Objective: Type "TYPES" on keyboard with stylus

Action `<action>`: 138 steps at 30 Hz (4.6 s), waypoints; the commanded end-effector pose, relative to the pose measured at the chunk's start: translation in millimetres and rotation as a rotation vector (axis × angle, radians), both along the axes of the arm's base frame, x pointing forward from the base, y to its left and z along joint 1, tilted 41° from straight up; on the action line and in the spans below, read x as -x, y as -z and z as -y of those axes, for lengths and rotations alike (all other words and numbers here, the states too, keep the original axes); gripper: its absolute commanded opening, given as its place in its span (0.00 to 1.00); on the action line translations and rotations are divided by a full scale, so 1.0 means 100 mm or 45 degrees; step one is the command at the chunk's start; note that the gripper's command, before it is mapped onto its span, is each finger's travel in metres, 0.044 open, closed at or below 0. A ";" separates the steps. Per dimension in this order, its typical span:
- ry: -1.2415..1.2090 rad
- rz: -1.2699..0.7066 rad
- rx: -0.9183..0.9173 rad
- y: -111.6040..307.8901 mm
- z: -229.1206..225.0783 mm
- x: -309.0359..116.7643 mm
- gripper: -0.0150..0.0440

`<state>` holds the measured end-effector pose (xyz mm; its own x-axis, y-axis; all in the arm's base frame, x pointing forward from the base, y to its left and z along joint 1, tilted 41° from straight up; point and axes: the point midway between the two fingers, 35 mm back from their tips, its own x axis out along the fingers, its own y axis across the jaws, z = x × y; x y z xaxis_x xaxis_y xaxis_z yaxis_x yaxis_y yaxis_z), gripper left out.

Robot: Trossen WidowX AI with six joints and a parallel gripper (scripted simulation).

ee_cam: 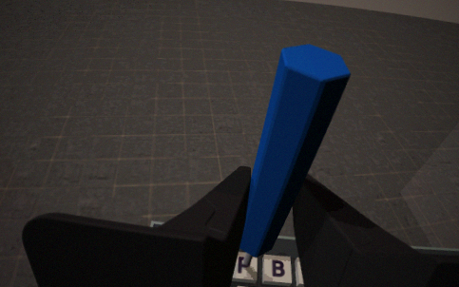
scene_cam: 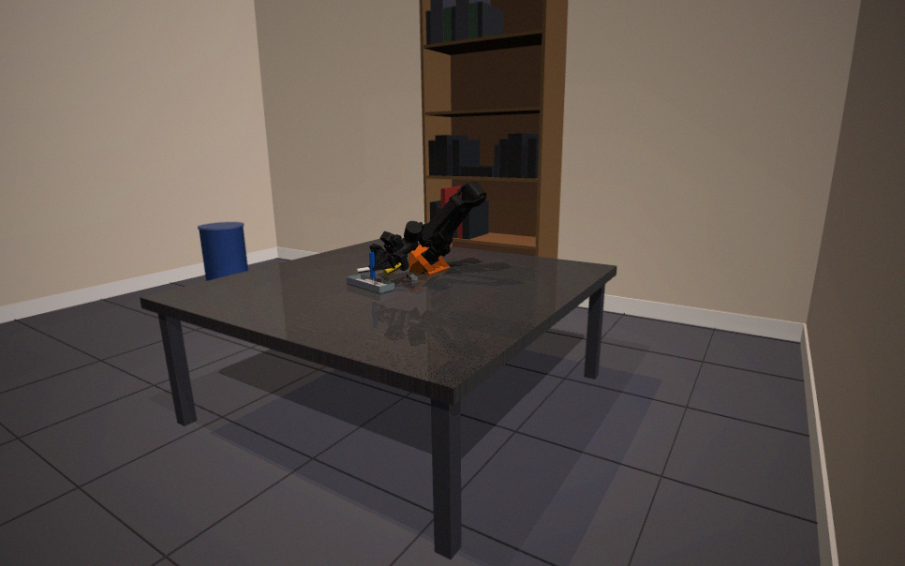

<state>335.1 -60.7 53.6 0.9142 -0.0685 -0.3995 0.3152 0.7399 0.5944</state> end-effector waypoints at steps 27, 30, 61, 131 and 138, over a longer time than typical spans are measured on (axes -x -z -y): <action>0.006 -0.005 -0.002 0.01 0.01 0.00 0.39; 0.006 -0.005 -0.002 -0.06 0.07 0.00 0.39; -0.001 0.014 -0.020 -0.35 0.07 -0.01 0.25; -0.001 0.014 -0.022 -0.08 -0.16 -0.05 0.39; -0.001 0.013 -0.021 -0.12 -0.12 -0.05 0.39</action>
